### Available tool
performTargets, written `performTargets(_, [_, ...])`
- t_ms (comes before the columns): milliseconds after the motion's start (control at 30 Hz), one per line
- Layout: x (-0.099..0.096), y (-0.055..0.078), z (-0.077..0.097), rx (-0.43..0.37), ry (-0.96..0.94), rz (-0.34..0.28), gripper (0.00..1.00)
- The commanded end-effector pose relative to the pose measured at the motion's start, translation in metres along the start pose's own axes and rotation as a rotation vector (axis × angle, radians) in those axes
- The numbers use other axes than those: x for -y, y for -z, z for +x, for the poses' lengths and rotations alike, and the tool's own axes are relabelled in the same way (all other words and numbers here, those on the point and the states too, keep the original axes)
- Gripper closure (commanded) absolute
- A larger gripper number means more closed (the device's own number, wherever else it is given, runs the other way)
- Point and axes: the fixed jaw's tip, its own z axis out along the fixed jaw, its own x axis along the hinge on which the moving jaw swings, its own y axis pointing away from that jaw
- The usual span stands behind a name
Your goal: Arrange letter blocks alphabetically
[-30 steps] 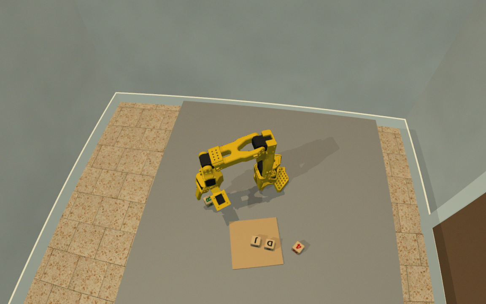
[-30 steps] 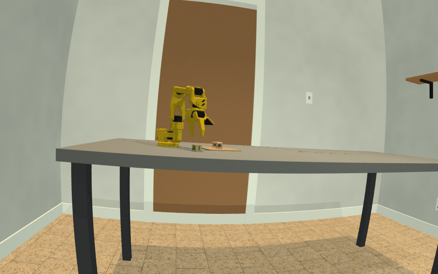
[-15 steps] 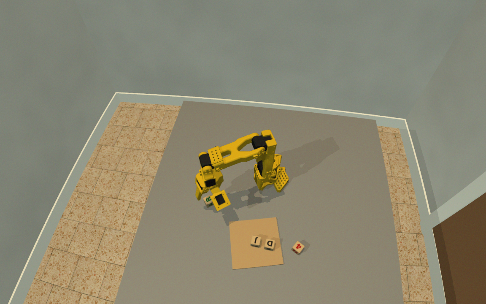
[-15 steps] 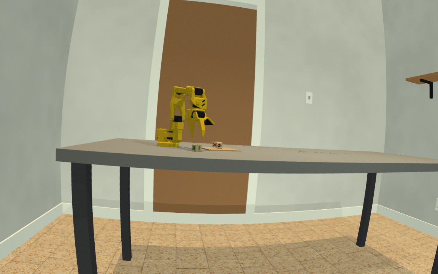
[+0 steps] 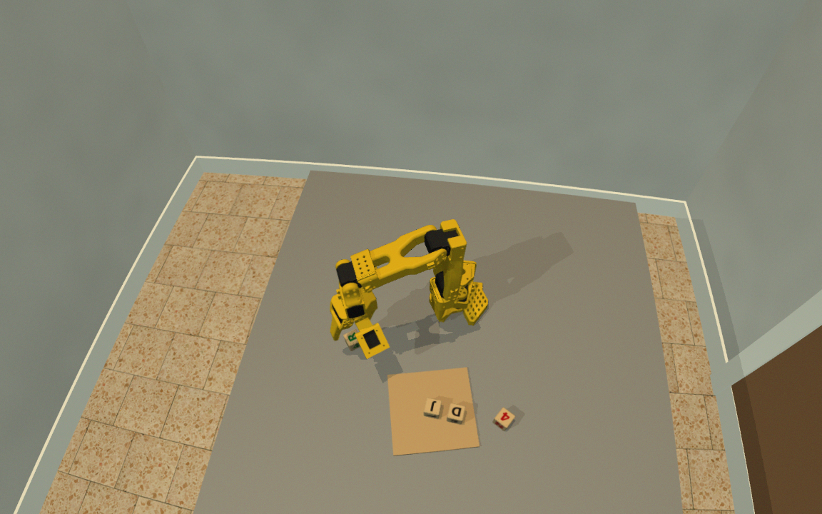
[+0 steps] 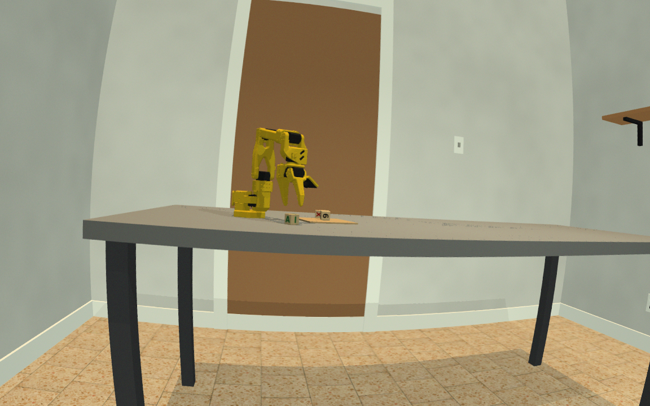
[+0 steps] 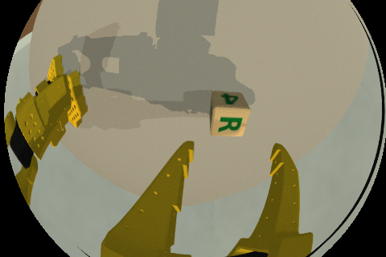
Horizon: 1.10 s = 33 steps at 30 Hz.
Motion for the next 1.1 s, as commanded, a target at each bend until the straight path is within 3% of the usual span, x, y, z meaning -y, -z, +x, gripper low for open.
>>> performTargets(0, [0.007,0.004,0.000,-0.009,0.000,0.053,0.68])
performTargets(467, [0.008,-0.018,0.001,-0.009,0.000,0.053,0.68])
performTargets(1067, [0.007,-0.026,0.000,-0.009,0.000,0.053,0.68])
